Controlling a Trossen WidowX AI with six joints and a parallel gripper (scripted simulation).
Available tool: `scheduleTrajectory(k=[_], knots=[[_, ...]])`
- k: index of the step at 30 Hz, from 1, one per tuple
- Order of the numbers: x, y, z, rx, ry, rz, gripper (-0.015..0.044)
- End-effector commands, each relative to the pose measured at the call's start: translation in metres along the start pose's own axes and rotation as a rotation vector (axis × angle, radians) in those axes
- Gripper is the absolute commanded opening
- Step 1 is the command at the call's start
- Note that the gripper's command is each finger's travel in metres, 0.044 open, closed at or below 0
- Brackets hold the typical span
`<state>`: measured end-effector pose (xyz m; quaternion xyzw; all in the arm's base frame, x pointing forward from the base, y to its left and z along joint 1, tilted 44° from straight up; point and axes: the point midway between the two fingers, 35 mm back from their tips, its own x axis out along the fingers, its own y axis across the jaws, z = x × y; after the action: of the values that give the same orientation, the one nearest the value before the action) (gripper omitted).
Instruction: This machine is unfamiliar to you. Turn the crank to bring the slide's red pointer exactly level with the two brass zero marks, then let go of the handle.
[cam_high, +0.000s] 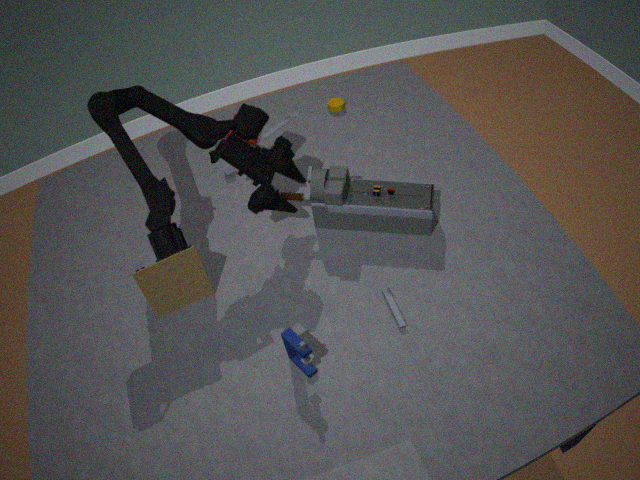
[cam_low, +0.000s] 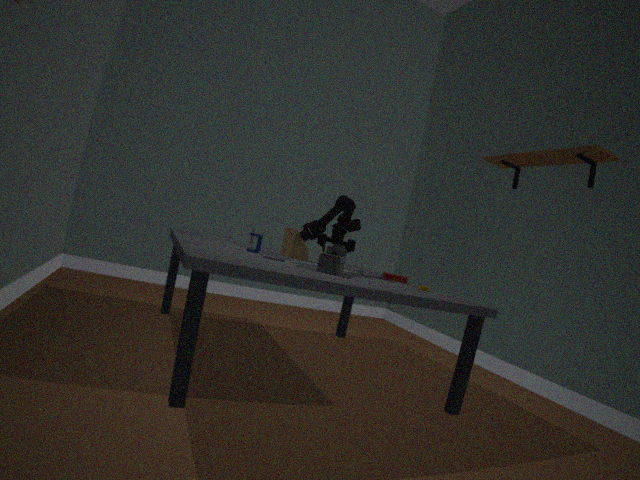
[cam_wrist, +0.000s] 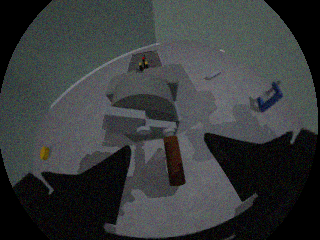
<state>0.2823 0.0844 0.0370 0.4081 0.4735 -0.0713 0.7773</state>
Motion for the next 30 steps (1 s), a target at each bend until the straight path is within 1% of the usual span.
scheduleTrajectory(k=[1,13,30], knots=[[0.005,-0.002,-0.005,0.006,0.0,-0.007,0.044],[0.015,-0.003,-0.017,0.008,-0.001,-0.005,0.044],[0.015,-0.003,-0.017,0.008,-0.001,-0.005,0.0]])
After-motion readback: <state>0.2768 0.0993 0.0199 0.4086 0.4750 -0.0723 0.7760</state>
